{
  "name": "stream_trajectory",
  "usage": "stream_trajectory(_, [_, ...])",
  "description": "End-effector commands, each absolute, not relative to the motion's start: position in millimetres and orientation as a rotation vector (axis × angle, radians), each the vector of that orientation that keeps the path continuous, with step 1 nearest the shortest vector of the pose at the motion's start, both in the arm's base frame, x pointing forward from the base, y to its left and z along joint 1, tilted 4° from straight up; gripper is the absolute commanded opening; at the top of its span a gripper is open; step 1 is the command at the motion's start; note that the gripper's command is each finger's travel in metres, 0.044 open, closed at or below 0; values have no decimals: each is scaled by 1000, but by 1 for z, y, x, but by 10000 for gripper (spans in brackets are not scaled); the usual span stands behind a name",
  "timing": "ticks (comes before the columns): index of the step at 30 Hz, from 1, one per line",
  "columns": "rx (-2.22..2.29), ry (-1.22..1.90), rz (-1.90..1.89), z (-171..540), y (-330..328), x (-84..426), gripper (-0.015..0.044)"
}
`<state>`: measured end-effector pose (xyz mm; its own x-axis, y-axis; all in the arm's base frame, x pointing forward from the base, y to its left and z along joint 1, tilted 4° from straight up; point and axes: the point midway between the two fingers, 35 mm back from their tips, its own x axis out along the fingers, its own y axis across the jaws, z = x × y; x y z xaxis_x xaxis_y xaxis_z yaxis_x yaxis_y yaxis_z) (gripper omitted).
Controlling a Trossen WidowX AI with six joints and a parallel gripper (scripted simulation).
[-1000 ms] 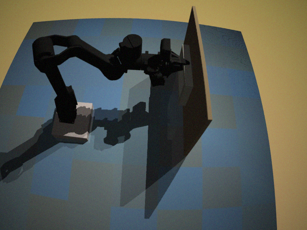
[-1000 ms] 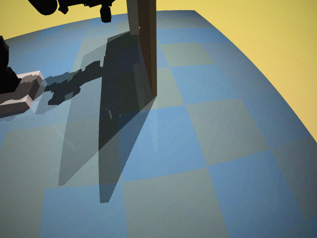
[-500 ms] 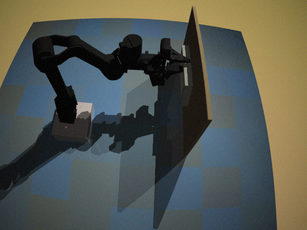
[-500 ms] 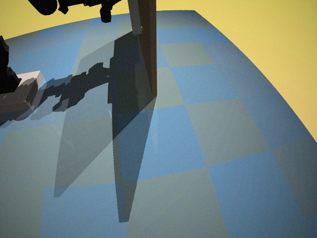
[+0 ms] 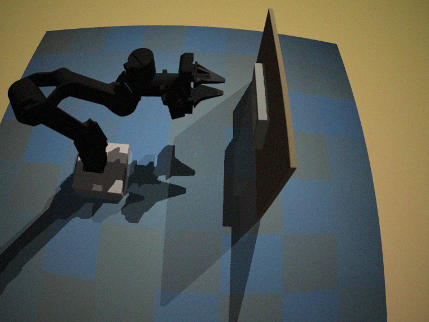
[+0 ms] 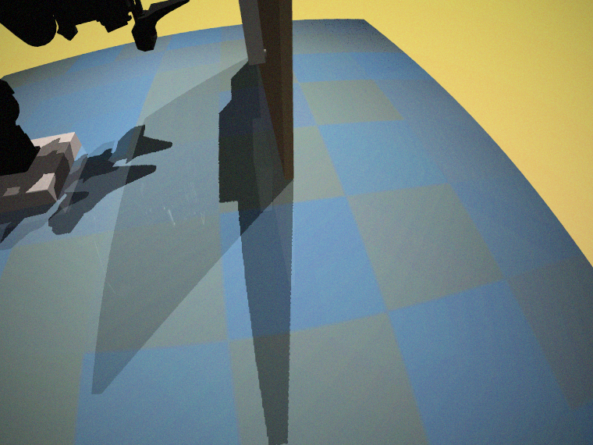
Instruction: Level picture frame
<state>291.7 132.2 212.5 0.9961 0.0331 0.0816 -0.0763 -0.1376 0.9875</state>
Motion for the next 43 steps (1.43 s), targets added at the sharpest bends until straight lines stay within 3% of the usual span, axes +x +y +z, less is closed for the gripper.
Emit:
stream_trajectory(1, [1706, -33, 95, 213, 133, 290, 260])
stream_trajectory(14, [1720, -30, 77, 242, 120, 187, 260])
stream_trajectory(43, [1720, -29, 76, 242, 120, 186, 260])
